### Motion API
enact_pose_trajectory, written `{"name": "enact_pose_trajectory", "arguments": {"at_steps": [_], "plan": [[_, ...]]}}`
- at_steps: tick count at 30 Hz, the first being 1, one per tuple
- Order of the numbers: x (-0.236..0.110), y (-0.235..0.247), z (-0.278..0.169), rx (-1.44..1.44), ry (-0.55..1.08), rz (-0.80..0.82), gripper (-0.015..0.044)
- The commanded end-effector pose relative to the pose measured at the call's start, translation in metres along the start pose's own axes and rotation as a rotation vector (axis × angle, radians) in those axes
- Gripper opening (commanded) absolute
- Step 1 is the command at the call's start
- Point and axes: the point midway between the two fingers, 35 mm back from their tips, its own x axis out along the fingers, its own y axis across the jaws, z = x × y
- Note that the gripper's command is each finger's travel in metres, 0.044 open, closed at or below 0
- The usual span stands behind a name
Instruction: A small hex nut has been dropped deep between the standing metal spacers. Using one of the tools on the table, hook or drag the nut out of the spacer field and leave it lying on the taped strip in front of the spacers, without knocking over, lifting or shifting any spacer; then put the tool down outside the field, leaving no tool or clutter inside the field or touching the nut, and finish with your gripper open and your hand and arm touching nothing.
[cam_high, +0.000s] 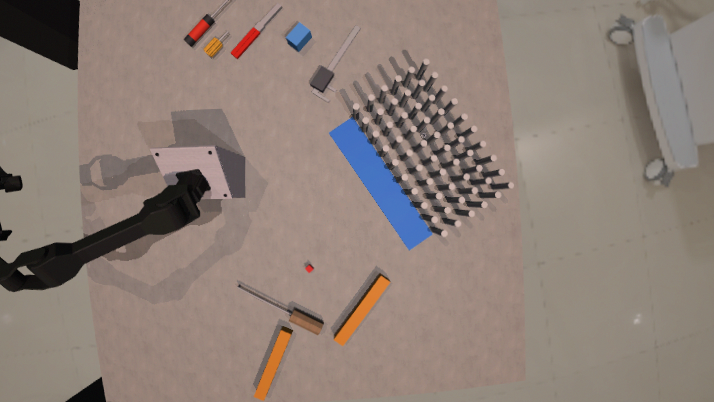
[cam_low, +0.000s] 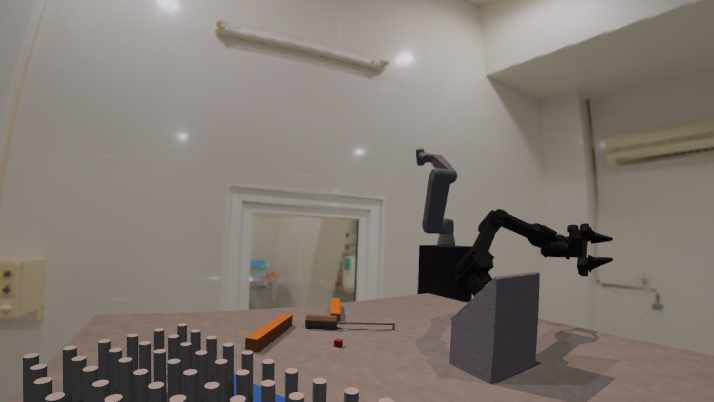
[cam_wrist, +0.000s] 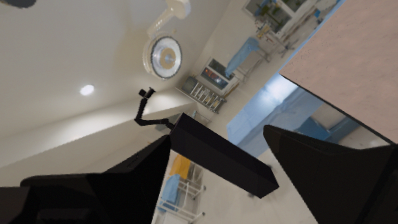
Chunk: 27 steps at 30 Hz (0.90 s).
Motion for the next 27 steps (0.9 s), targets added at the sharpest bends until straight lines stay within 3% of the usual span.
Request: {"name": "enact_pose_trajectory", "arguments": {"at_steps": [1, 11, 19, 27], "plan": [[0.001, 0.0, 0.001, -0.001, -0.001, -0.001, 0.0426], [0.07, 0.016, 0.08, -0.069, -0.071, -0.068, 0.044], [0.147, 0.012, 0.211, -0.072, -0.182, -0.163, 0.044], [0.195, -0.023, 0.354, -0.066, -0.284, -0.264, 0.044]]}}
